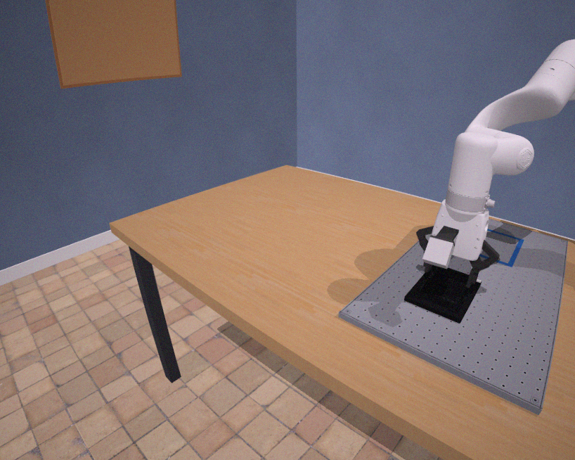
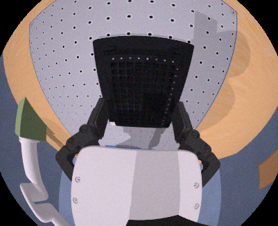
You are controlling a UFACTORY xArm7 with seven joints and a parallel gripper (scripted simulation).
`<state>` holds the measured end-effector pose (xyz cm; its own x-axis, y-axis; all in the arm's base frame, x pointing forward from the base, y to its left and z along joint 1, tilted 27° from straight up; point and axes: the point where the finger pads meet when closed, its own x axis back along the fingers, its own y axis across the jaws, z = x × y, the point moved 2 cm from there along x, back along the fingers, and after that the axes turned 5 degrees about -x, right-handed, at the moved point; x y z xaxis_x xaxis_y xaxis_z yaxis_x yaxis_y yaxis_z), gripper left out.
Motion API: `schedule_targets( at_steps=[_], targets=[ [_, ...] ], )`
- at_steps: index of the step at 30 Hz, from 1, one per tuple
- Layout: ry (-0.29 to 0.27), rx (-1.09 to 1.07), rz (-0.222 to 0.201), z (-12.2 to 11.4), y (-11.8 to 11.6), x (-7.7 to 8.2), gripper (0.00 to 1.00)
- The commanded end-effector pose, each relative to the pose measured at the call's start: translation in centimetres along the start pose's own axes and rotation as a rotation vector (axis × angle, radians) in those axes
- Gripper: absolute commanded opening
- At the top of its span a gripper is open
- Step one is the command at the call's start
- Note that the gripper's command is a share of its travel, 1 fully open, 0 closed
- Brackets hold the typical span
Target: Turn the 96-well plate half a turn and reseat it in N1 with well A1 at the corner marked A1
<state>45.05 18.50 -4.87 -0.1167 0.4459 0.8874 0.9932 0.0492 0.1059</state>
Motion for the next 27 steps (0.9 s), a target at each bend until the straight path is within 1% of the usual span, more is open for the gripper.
schedule_targets(
  at_steps=[1, 27],
  targets=[
    [0.003, 0.000, -0.003, 0.1, 0.1, 0.0, 1.00],
    [0.003, 0.000, -0.003, 0.1, 0.1, -1.5, 1.00]
  ],
)
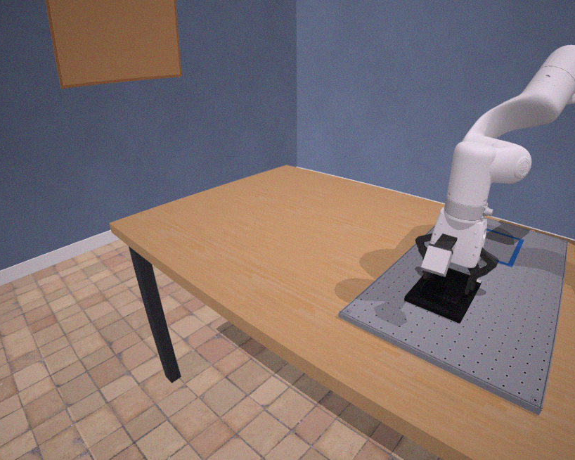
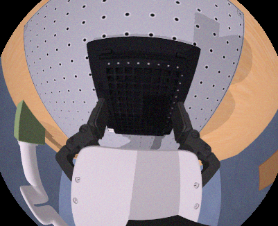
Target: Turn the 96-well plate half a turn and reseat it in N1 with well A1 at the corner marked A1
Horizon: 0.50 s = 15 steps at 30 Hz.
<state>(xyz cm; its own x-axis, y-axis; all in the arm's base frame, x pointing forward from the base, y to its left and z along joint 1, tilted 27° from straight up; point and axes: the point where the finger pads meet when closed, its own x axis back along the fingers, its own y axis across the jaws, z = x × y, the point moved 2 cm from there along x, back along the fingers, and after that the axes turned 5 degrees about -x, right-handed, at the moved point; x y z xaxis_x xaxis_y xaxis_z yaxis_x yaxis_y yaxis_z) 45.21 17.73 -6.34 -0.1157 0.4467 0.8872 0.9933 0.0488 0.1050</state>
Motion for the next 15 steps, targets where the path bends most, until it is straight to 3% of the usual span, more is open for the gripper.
schedule_targets(
  at_steps=[1, 15],
  targets=[
    [0.004, 0.000, -0.004, 0.14, 0.13, 0.13, 1.00],
    [0.004, 0.000, -0.004, 0.15, 0.13, -0.07, 1.00]
  ],
)
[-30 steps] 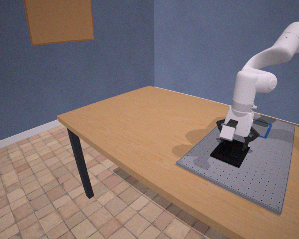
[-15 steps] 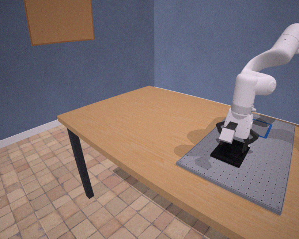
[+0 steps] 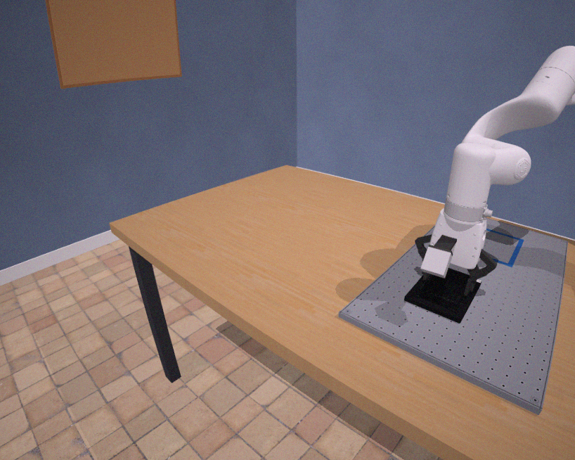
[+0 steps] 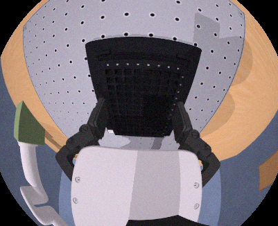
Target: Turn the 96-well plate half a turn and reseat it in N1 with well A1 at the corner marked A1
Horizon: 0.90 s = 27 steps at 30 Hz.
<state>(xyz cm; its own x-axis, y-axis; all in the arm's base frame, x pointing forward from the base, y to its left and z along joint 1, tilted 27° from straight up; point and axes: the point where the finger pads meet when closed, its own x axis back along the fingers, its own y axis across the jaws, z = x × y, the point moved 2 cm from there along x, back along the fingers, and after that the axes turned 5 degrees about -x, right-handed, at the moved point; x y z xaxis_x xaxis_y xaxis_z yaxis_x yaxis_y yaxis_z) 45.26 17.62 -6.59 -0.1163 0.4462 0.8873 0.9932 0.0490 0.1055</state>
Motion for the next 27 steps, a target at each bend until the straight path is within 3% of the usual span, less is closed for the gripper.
schedule_targets(
  at_steps=[1, 5, 6, 27],
  targets=[
    [0.003, 0.000, -0.004, 0.13, 0.11, 0.20, 1.00],
    [0.003, 0.000, -0.004, 0.13, 0.11, 0.20, 1.00],
    [0.003, 0.000, -0.004, 0.13, 0.11, 0.26, 0.00],
    [0.003, 0.000, -0.004, 0.13, 0.11, 0.26, 0.00]
  ],
)
